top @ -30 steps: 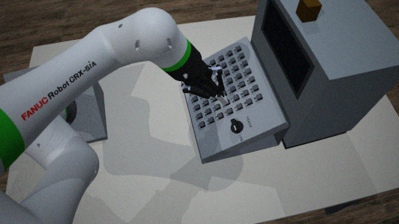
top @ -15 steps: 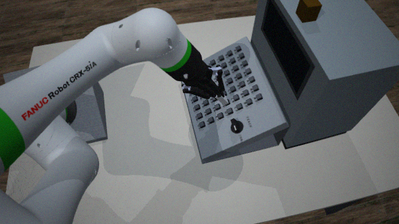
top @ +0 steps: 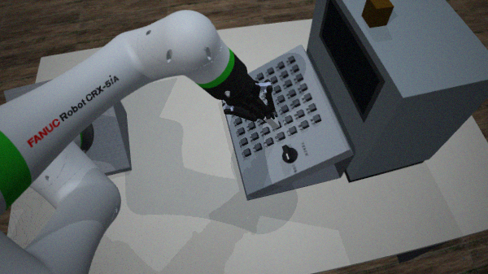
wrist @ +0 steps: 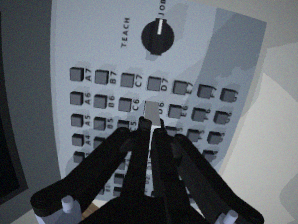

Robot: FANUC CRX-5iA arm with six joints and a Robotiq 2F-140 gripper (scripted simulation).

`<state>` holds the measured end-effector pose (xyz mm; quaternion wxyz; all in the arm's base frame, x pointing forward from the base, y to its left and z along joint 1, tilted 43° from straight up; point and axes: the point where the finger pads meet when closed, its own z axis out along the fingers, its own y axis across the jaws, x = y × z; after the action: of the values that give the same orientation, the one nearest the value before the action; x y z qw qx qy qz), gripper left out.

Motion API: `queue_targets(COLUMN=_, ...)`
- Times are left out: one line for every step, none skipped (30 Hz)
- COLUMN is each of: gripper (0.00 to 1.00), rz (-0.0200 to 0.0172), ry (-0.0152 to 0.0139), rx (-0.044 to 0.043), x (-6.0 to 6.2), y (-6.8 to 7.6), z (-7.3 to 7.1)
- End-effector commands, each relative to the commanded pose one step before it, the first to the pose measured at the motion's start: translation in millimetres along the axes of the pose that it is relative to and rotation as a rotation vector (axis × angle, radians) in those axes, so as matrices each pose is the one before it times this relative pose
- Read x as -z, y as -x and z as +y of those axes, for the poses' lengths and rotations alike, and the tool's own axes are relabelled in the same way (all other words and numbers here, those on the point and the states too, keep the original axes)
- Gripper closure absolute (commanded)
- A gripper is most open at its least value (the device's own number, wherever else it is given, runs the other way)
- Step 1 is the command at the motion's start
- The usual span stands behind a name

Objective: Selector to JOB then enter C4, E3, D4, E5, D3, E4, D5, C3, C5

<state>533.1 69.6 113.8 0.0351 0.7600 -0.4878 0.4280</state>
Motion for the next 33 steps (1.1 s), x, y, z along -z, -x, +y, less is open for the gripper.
queue_targets(gripper=1.00, rz=-0.00024, ry=-0.00059, rx=-0.00004, x=-0.82, y=0.16, z=-0.29)
queue_targets(gripper=1.00, rz=0.00000, ry=0.00000, rx=0.00000, x=-0.46, y=0.00, z=0.00)
queue_targets(gripper=1.00, rz=0.00000, ry=0.00000, rx=0.00000, x=-0.49, y=0.00, z=0.00)
queue_targets(gripper=1.00, rz=0.00000, ry=0.00000, rx=0.00000, x=0.00, y=0.00, z=0.00)
queue_targets(gripper=1.00, rz=0.00000, ry=0.00000, rx=0.00000, x=0.00, y=0.00, z=0.00)
queue_targets(gripper=1.00, rz=-0.00001, ry=0.00001, rx=0.00000, x=-0.52, y=0.00, z=0.00)
queue_targets(gripper=1.00, rz=-0.00001, ry=0.00001, rx=0.00001, x=-0.55, y=0.00, z=0.01)
queue_targets(gripper=1.00, rz=0.00000, ry=0.00000, rx=0.00000, x=-0.57, y=0.00, z=0.00)
queue_targets(gripper=1.00, rz=0.00001, ry=-0.00001, rx=-0.00001, x=-0.58, y=0.00, z=-0.01)
queue_targets(gripper=1.00, rz=0.00001, ry=-0.00001, rx=0.00000, x=-0.59, y=0.00, z=0.00)
queue_targets(gripper=1.00, rz=0.00000, ry=0.00000, rx=0.00000, x=-0.60, y=0.00, z=0.00)
queue_targets(gripper=1.00, rz=0.00000, ry=0.00000, rx=0.00000, x=-0.60, y=0.00, z=0.00)
queue_targets(gripper=1.00, rz=0.00000, ry=0.00000, rx=0.00000, x=-0.60, y=0.00, z=0.00)
queue_targets(gripper=1.00, rz=-0.00001, ry=0.00001, rx=0.00000, x=-0.60, y=0.00, z=0.00)
queue_targets(gripper=1.00, rz=-0.00001, ry=0.00001, rx=0.00001, x=-0.58, y=0.00, z=0.01)
queue_targets(gripper=1.00, rz=0.00000, ry=0.00000, rx=0.00000, x=-0.57, y=0.00, z=0.00)
queue_targets(gripper=1.00, rz=0.00001, ry=-0.00001, rx=-0.00001, x=-0.54, y=0.00, z=-0.01)
queue_targets(gripper=1.00, rz=0.00001, ry=-0.00001, rx=0.00000, x=-0.52, y=0.00, z=0.00)
queue_targets(gripper=1.00, rz=0.00000, ry=0.00000, rx=0.00000, x=-0.49, y=0.00, z=0.00)
queue_targets(gripper=1.00, rz=0.00000, ry=0.00000, rx=0.00000, x=-0.46, y=0.00, z=0.00)
queue_targets(gripper=1.00, rz=0.00000, ry=0.00000, rx=0.00000, x=0.00, y=0.00, z=0.00)
queue_targets(gripper=1.00, rz=0.00000, ry=0.00000, rx=0.00000, x=0.00, y=0.00, z=0.00)
queue_targets(gripper=1.00, rz=0.00000, ry=0.00000, rx=0.00000, x=-0.42, y=0.00, z=0.00)
queue_targets(gripper=1.00, rz=0.00000, ry=0.00000, rx=0.00000, x=-0.39, y=0.00, z=0.00)
queue_targets(gripper=1.00, rz=0.00000, ry=0.00000, rx=0.00000, x=-0.35, y=0.00, z=0.00)
queue_targets(gripper=1.00, rz=0.00000, ry=0.00000, rx=0.00000, x=-0.31, y=0.00, z=0.00)
queue_targets(gripper=1.00, rz=0.00000, ry=0.00000, rx=0.00000, x=-0.27, y=0.00, z=0.00)
queue_targets(gripper=1.00, rz=0.00000, ry=0.00000, rx=0.00000, x=-0.23, y=0.00, z=0.00)
queue_targets(gripper=1.00, rz=0.00000, ry=0.00000, rx=0.00000, x=-0.19, y=0.00, z=0.00)
queue_targets(gripper=1.00, rz=0.00000, ry=0.00000, rx=0.00000, x=-0.15, y=0.00, z=0.00)
queue_targets(gripper=1.00, rz=0.00000, ry=0.00000, rx=0.00000, x=-0.11, y=0.00, z=0.00)
queue_targets(gripper=1.00, rz=0.00000, ry=0.00000, rx=0.00000, x=-0.08, y=0.00, z=0.00)
queue_targets(gripper=1.00, rz=0.00000, ry=0.00000, rx=0.00000, x=-0.05, y=0.00, z=0.00)
